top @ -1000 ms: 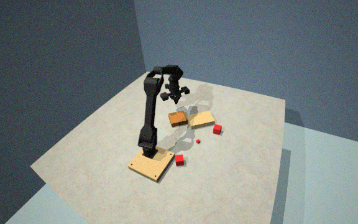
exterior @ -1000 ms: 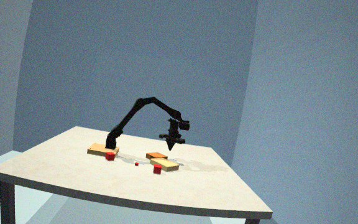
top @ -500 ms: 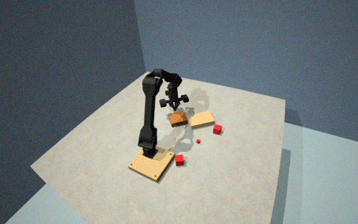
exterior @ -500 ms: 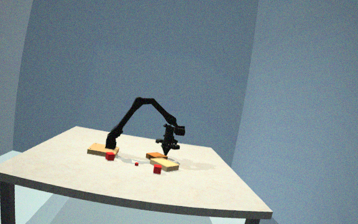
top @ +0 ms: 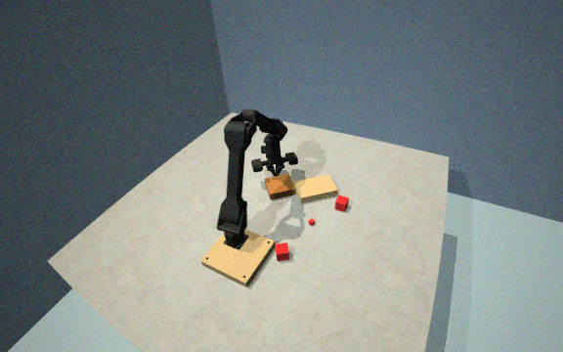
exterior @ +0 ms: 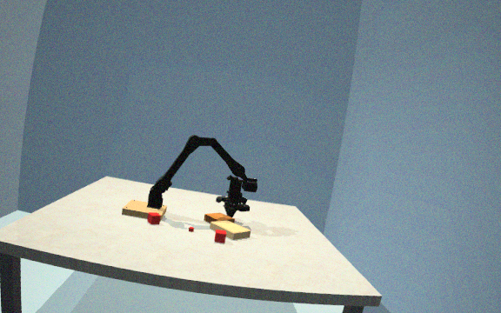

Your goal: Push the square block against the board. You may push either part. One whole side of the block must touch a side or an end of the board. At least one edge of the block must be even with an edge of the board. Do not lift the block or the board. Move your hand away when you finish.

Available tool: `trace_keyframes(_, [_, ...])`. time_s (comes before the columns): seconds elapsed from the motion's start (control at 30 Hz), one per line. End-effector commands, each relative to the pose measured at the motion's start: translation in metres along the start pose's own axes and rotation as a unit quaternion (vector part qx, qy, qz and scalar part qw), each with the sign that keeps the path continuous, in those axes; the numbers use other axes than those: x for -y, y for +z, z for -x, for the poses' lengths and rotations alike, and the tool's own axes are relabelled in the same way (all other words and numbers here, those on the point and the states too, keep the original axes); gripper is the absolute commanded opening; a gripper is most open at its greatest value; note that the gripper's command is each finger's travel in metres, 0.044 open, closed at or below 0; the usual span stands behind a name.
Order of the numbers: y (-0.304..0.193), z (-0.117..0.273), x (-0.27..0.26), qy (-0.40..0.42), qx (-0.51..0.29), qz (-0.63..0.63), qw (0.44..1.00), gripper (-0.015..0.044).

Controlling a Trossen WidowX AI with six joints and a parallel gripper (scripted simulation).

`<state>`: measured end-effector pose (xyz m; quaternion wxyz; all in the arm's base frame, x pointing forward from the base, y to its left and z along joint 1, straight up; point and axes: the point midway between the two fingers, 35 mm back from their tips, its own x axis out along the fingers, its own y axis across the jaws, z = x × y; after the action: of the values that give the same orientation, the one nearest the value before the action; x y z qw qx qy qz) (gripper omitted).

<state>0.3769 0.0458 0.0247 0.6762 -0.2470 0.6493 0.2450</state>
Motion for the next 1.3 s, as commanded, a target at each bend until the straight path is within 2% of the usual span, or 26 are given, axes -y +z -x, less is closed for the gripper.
trace_keyframes(0.0, [-0.005, 0.0, 0.001, -0.002, 0.0, 0.002, 1.0, 0.0])
trace_keyframes(1.27, [-0.047, 0.0, 0.002, -0.002, -0.002, 0.002, 1.0, 0.0])
